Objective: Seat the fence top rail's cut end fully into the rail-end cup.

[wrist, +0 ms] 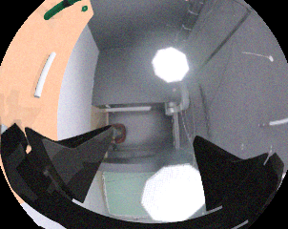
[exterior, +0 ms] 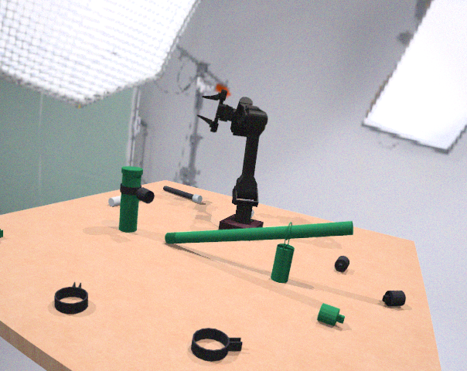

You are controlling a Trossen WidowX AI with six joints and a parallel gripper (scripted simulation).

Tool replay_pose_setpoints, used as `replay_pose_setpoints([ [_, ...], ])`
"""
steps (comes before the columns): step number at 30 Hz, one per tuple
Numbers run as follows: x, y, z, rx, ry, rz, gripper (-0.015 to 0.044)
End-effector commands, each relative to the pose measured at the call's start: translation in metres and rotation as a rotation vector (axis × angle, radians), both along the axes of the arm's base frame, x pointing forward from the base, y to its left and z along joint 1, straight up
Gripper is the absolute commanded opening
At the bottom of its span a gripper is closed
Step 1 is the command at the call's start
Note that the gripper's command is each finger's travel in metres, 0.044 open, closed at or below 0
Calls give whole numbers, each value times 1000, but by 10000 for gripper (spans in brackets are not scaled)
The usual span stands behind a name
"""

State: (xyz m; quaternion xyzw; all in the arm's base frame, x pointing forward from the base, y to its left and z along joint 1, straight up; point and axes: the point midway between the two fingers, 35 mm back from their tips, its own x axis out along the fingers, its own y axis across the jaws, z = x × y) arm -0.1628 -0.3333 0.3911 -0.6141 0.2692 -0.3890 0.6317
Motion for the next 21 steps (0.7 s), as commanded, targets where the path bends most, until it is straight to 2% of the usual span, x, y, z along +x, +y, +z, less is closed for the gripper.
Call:
replay_pose_setpoints([
  [1, 1, -1, 0, 0, -9, -1, 426],
  [5, 25, -28, 8, 28, -182, 21, 440],
  [13, 150, -76, 14, 288, -505, 232, 440],
  [21, 287, -69, -1, 646, -682, 361, 440],
])
